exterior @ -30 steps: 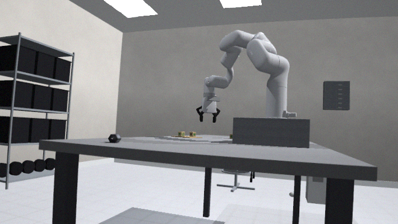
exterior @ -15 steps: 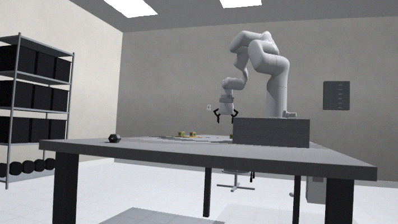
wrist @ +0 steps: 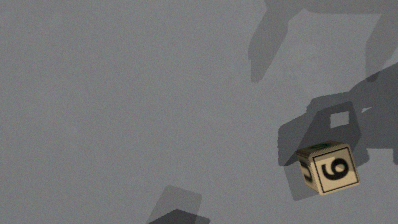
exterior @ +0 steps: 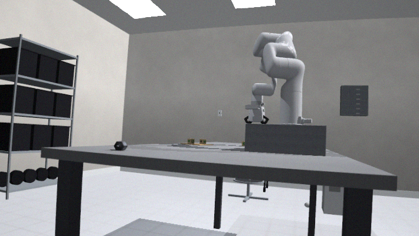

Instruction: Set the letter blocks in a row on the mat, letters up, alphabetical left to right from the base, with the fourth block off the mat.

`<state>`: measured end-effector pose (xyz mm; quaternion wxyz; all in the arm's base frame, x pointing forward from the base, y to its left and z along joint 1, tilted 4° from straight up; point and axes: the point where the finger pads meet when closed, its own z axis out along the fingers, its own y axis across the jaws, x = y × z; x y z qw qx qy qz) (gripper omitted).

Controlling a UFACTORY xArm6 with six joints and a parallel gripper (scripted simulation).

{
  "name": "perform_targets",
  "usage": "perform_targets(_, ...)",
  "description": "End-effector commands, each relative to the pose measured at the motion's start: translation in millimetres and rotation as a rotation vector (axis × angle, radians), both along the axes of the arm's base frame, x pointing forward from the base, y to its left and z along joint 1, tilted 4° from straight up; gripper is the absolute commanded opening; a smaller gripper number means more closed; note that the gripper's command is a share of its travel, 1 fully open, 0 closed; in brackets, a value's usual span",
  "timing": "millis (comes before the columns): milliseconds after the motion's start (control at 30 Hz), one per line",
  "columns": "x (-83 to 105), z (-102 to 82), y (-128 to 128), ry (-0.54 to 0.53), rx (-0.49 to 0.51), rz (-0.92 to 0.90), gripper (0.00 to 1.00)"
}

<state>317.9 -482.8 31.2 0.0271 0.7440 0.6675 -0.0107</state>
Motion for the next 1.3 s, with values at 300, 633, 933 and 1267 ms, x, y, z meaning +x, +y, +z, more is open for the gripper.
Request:
perform_targets(300, -67.7, 2.6, -30.5, -0.018, -0.004, -0.293, 0.69)
perform_targets(633, -67.7, 2.6, -30.5, -0.018, -0.004, -0.293, 0.69)
perform_targets(933, -67.7, 2.6, -30.5, -0.018, -0.004, -0.293, 0.69)
perform_targets(1267, -67.7, 2.1, -30.5, -0.018, -0.004, -0.293, 0.69)
